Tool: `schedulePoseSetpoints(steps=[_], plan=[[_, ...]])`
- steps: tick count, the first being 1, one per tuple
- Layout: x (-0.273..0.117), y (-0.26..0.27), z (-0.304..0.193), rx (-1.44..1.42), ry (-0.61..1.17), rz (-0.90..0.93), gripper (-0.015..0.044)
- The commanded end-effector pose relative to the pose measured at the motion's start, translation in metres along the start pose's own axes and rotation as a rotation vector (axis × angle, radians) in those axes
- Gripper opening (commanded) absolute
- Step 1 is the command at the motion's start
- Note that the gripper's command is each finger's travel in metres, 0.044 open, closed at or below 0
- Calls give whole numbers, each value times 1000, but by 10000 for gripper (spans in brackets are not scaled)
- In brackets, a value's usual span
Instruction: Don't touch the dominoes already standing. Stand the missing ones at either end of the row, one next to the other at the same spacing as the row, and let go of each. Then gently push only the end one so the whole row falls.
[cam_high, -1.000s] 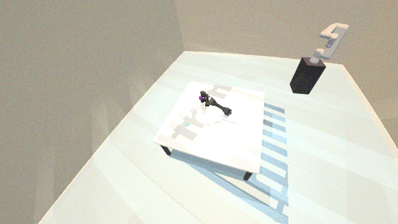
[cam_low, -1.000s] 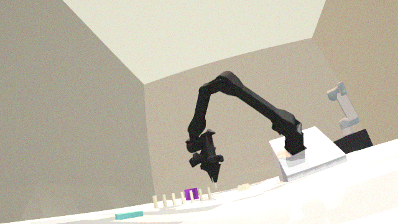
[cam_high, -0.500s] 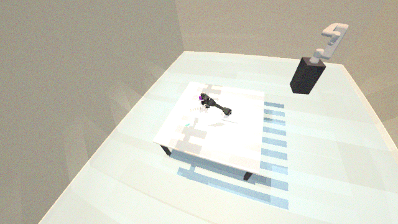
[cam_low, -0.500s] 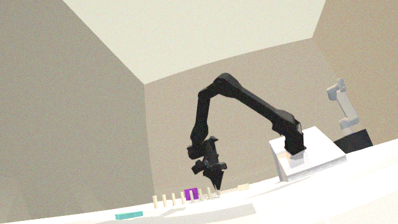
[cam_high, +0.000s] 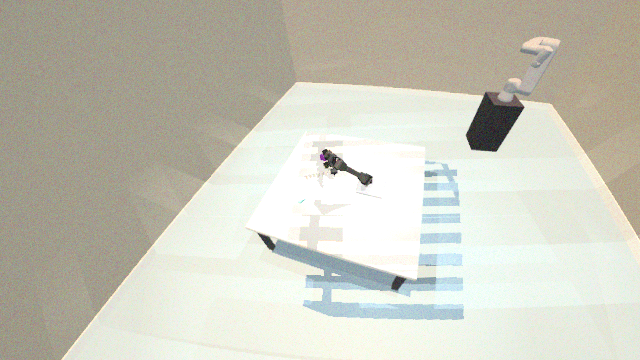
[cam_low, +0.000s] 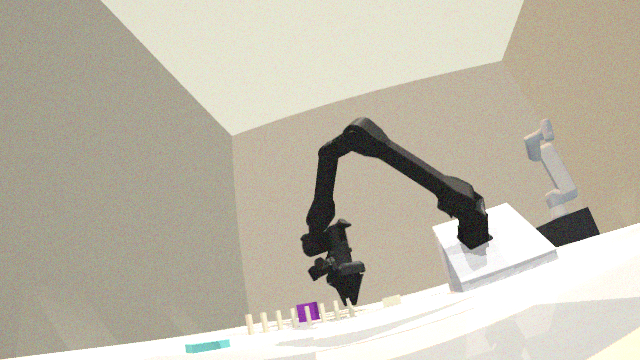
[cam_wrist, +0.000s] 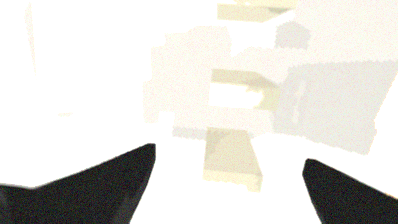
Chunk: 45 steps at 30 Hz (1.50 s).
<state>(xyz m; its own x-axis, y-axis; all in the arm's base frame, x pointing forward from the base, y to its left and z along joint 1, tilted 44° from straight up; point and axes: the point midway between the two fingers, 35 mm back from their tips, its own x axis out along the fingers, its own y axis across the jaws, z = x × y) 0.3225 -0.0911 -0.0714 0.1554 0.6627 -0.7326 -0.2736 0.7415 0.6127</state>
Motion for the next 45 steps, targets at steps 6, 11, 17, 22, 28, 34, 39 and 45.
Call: schedulePoseSetpoints(steps=[6,11,17,22,28,34,39,45], plan=[[-64,-7,5,3,2,-8,440],[-129,-1,0,1,4,-5,440],[-132,-1,-1,1,4,-5,440],[-112,-16,-29,85,4,-7,440],[-63,-32,-101,285,5,-7,440],[-57,-32,-108,307,5,-6,440],[-18,-34,-107,307,4,-6,440],[8,-32,-108,306,3,-3,440]])
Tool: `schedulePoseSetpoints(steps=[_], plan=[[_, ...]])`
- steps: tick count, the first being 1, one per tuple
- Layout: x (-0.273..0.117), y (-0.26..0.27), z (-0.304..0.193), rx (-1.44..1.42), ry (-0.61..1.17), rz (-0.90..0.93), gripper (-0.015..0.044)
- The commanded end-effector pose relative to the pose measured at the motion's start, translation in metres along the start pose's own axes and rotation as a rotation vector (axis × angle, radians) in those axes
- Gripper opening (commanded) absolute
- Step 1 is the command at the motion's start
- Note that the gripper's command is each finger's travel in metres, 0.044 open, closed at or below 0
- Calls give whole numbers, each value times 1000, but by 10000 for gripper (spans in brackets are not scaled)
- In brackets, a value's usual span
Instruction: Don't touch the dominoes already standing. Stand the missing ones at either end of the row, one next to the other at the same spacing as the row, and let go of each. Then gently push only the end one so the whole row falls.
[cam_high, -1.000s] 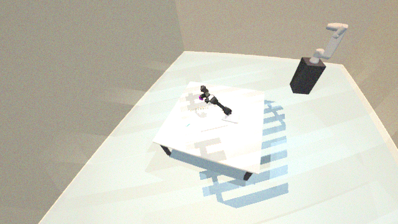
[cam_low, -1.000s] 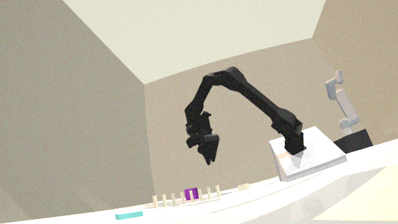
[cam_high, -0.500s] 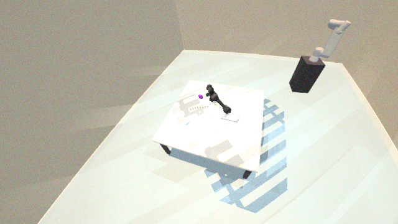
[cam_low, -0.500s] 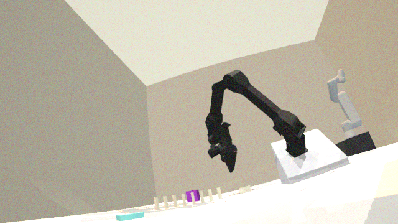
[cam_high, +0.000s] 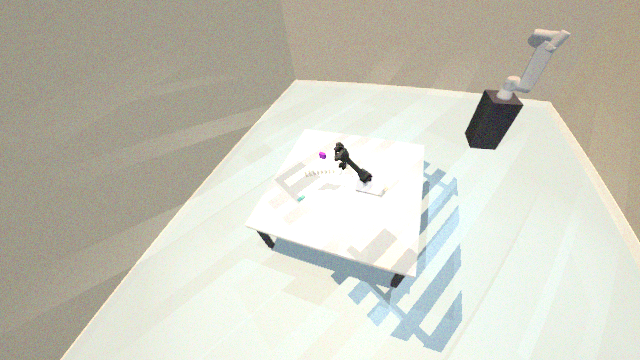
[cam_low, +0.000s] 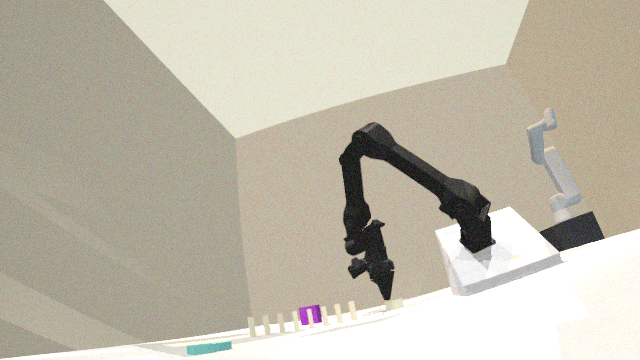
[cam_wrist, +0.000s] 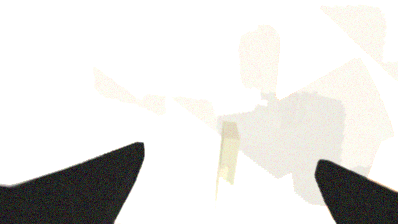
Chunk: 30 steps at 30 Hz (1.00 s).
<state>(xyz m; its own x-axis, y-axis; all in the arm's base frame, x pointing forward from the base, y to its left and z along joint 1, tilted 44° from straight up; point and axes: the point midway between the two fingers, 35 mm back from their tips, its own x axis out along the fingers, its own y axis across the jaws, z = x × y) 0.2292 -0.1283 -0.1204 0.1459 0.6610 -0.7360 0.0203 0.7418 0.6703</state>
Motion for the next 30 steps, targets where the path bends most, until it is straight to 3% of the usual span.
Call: schedulePoseSetpoints(steps=[1,19,30], plan=[[12,-1,1,5,-7,0,440],[27,0,1,5,-8,1,440],[27,0,1,5,-8,1,151]])
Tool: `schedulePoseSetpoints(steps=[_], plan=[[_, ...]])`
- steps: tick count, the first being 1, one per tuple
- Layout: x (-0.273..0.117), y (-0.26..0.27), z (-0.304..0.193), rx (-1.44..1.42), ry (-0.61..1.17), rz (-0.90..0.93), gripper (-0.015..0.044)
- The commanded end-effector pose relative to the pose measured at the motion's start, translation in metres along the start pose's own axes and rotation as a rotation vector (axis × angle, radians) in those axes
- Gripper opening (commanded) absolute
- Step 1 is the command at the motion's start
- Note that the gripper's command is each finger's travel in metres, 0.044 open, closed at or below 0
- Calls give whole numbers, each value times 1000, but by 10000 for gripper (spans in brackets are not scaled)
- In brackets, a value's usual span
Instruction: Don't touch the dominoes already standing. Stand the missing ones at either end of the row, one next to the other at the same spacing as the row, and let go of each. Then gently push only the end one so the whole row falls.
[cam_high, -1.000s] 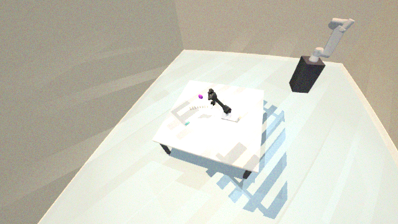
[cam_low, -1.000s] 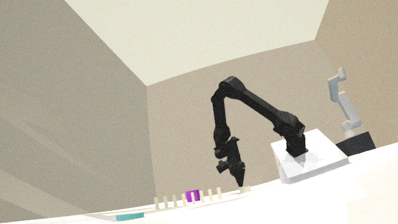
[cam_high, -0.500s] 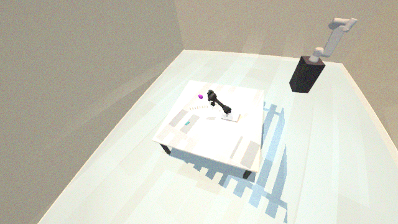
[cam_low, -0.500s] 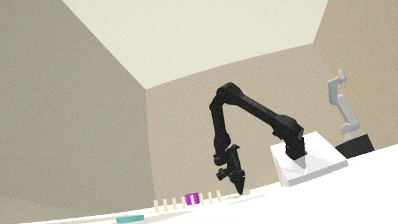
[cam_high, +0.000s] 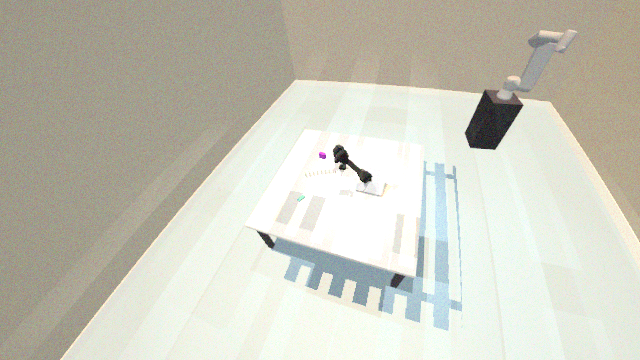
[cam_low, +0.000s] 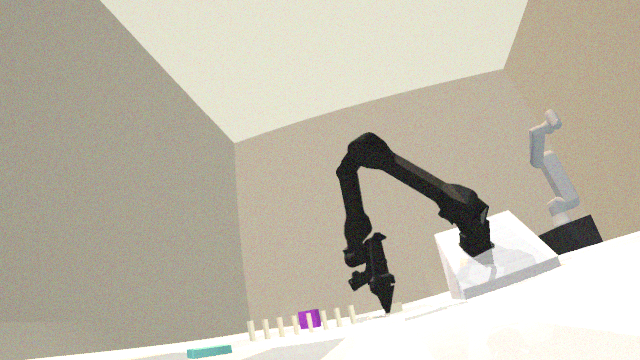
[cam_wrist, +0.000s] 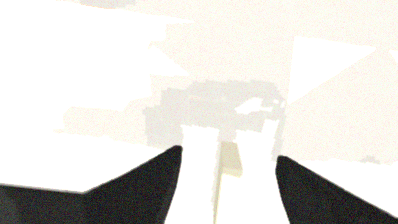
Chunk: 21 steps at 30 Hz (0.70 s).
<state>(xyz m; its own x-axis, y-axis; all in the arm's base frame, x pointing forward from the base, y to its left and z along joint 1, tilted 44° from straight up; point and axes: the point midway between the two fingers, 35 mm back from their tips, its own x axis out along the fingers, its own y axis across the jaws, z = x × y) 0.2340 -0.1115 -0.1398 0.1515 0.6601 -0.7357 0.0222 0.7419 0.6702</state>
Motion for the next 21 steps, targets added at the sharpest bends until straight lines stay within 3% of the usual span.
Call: schedulePoseSetpoints(steps=[1,5,15,21], plan=[[1,0,0,3,-2,2,125],[1,0,0,3,-2,2,23],[-1,0,0,3,-2,2,23],[-65,-4,1,4,-1,-2,23]])
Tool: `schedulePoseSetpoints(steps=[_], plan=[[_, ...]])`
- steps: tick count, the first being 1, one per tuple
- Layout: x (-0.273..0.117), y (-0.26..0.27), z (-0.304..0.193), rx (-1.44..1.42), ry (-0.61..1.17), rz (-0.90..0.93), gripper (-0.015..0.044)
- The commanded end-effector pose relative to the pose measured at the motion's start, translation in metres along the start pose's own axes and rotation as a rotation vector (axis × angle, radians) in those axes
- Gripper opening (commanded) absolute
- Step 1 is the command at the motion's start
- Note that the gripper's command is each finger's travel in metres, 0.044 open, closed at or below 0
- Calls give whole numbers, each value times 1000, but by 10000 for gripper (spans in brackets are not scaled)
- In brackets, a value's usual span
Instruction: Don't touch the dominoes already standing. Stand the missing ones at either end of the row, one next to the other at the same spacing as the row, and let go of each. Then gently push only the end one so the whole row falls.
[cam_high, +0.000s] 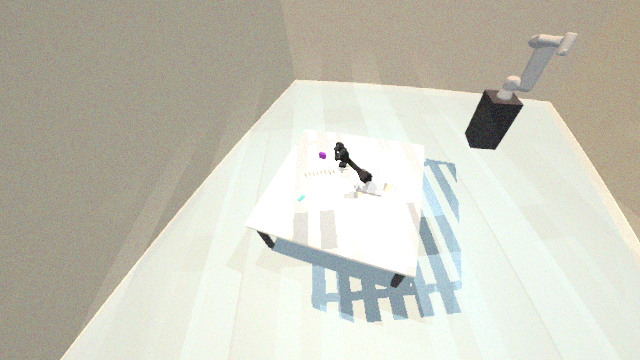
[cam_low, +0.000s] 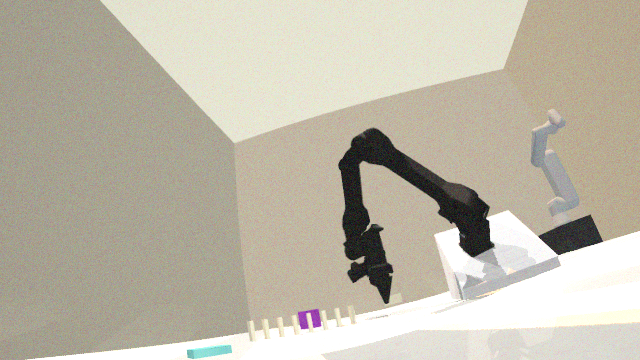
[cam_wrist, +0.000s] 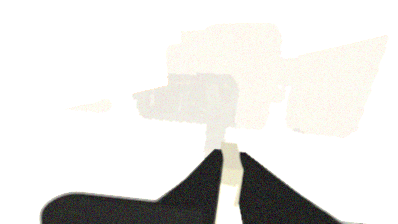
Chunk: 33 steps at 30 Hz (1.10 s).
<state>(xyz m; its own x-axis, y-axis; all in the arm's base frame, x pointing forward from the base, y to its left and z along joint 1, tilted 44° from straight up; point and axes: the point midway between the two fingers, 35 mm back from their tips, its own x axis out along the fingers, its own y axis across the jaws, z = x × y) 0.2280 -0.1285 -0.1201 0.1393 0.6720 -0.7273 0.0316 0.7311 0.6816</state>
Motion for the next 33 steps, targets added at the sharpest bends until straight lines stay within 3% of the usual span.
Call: schedulePoseSetpoints(steps=[1,7,14,28,33], plan=[[-51,-5,2,-8,-13,-17,23],[-122,-7,2,-7,-12,-19,23],[-130,-9,3,8,-12,-20,23],[-135,-110,35,1202,-30,-16,23],[-135,-115,36,1260,-31,-16,23]])
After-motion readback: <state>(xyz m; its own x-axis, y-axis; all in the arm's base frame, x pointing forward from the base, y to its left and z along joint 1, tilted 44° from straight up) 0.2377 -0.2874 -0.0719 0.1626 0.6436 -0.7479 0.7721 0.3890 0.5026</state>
